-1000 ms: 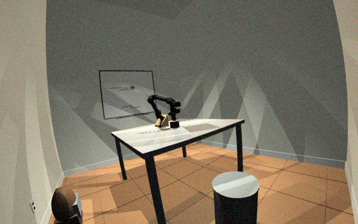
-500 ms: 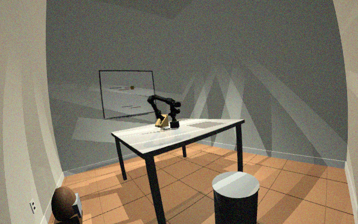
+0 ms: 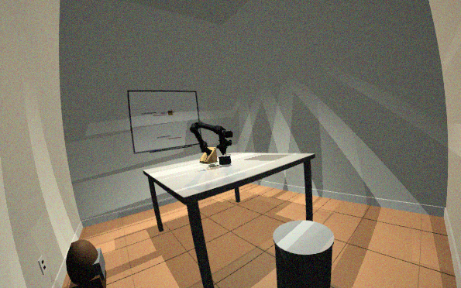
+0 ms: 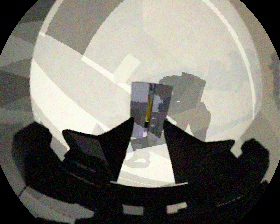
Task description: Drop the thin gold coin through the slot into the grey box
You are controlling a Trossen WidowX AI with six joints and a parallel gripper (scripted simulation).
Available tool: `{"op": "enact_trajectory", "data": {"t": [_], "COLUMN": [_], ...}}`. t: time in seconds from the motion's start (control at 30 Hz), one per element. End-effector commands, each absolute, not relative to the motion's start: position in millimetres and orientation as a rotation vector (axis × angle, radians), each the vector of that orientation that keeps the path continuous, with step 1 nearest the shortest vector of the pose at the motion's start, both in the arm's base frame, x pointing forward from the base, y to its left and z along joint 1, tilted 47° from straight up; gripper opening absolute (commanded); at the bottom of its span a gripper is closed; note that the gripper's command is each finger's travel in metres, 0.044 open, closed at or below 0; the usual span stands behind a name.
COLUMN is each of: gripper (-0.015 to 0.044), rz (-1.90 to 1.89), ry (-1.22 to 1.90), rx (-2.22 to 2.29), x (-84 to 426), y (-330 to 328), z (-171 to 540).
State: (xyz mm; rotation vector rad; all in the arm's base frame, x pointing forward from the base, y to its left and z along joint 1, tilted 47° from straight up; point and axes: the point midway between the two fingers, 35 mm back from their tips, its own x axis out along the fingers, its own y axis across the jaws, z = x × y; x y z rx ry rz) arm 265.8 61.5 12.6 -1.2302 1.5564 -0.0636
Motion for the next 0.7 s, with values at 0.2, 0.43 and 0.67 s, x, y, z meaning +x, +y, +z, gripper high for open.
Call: {"op": "enact_trajectory", "data": {"t": [0.2, 0.43, 0.67], "gripper": [0.0440, 0.0440, 0.0440], "rz": [-0.063, -0.064, -0.064], "ry": [1.556, 1.556, 1.556], "rx": [-1.232, -1.235, -1.235], "x": [258, 255, 255], "y": [95, 101, 101], "z": [46, 53, 53]}}
